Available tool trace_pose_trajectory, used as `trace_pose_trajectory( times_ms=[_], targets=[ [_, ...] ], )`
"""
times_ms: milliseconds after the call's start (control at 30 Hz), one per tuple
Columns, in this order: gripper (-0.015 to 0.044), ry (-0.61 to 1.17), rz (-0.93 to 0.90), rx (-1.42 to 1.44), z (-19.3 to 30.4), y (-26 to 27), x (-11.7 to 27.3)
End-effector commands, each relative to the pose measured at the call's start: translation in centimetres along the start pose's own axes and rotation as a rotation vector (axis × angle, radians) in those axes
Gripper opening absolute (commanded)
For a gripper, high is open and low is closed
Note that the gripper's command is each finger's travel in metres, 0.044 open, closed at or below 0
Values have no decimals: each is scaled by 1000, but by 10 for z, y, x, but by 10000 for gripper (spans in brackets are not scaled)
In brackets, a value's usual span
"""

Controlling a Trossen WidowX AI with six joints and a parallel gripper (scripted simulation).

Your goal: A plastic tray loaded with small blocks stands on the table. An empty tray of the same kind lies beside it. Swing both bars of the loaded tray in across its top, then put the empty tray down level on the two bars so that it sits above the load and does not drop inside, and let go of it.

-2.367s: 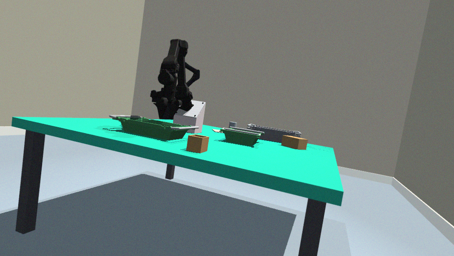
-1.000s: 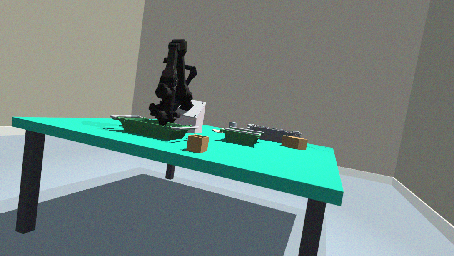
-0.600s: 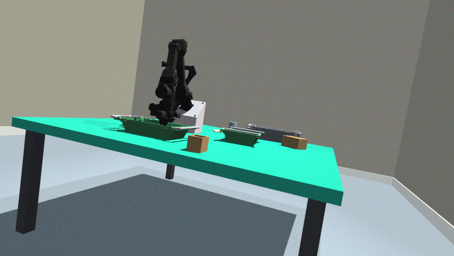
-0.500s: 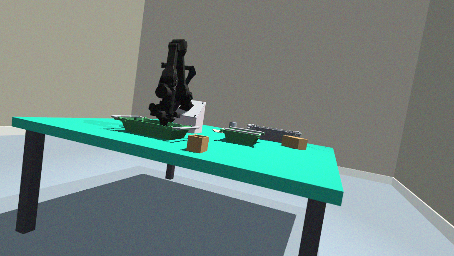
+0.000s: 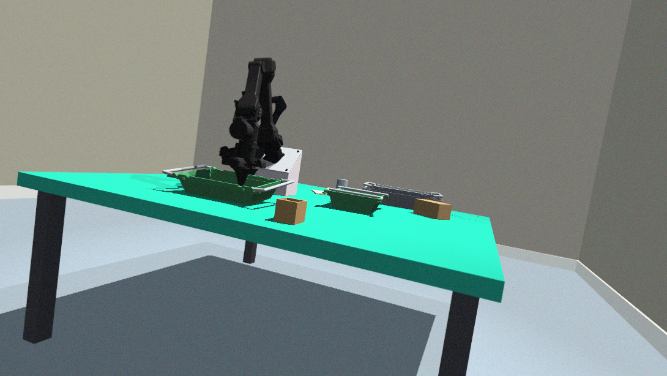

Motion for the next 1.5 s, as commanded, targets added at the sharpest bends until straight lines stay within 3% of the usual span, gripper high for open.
trace_pose_trajectory(
  times_ms=[0, 300, 700, 1467],
  targets=[
    [0, 3, 0, 1, 1, 1, 17],
    [0, 4, 0, 0, -1, -2, 61],
    [0, 4, 0, 0, 0, 2, 68],
    [0, 7, -1, -2, 4, 35, 158]
  ],
)
Point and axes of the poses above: the point midway between the two fingers, 35 mm back from their tips, its own x axis back along the fingers, its own y axis across the jaws, z = x × y, the point moved 4 cm from there along x, back along the fingers, and after that the axes turned 1 degree about -x, right-handed, at the moved point
